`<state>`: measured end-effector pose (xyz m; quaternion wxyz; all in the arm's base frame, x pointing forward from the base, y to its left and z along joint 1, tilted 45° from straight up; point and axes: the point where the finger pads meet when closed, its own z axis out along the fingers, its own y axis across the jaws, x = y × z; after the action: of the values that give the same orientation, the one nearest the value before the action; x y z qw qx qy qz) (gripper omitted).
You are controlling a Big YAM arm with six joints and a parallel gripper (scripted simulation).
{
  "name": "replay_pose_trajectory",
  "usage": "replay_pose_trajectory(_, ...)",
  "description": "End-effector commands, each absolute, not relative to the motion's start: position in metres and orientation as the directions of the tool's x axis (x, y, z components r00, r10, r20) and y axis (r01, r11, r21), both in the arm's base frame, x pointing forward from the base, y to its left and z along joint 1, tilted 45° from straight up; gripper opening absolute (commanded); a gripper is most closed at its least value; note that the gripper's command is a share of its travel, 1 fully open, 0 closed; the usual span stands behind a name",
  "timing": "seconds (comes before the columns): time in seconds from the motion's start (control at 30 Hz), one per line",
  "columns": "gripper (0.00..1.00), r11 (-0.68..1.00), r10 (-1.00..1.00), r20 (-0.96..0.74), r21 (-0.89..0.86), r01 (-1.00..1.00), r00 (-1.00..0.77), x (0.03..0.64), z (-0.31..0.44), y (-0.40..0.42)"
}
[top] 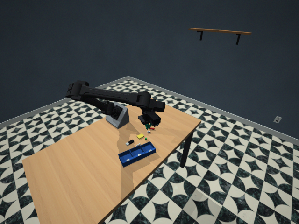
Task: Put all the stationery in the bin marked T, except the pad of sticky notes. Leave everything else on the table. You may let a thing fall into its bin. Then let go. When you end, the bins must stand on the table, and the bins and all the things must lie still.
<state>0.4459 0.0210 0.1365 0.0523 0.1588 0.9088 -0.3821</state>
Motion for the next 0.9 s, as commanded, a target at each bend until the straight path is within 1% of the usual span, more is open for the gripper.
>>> replay_pose_trajectory(0.0, 0.10, 0.665, 0.248, -0.253, -0.657, 0.354, -0.935, 0.456, 0.148, 0.027)
replay_pose_trajectory(0.2, 0.10, 0.665, 0.248, -0.253, -0.657, 0.354, -0.935, 0.456, 0.148, 0.027)
replay_pose_trajectory(0.23, 0.10, 0.658, 0.273, -0.273, -0.647, 0.386, -0.922, 0.458, 0.151, 0.018)
replay_pose_trajectory(0.27, 0.10, 0.665, 0.248, -0.253, -0.657, 0.354, -0.935, 0.456, 0.148, 0.026)
replay_pose_trajectory(0.3, 0.10, 0.658, 0.273, -0.273, -0.647, 0.386, -0.923, 0.457, 0.150, 0.018)
replay_pose_trajectory(0.33, 0.10, 0.665, 0.248, -0.253, -0.657, 0.354, -0.935, 0.455, 0.148, 0.026)
replay_pose_trajectory(0.43, 0.10, 0.665, 0.248, -0.253, -0.657, 0.354, -0.935, 0.455, 0.148, 0.026)
replay_pose_trajectory(0.47, 0.30, 0.679, 0.208, -0.212, -0.672, 0.297, -0.955, 0.445, 0.138, 0.024)
replay_pose_trajectory(0.57, 0.30, 0.701, 0.103, -0.108, -0.698, 0.150, -0.989, 0.431, 0.110, 0.034)
replay_pose_trajectory(0.77, 0.30, 0.702, 0.021, 0.014, -0.712, 0.004, -1.000, 0.404, 0.064, 0.035)
replay_pose_trajectory(0.87, 0.30, 0.699, -0.035, 0.078, -0.711, -0.080, -0.996, 0.393, 0.053, 0.036)
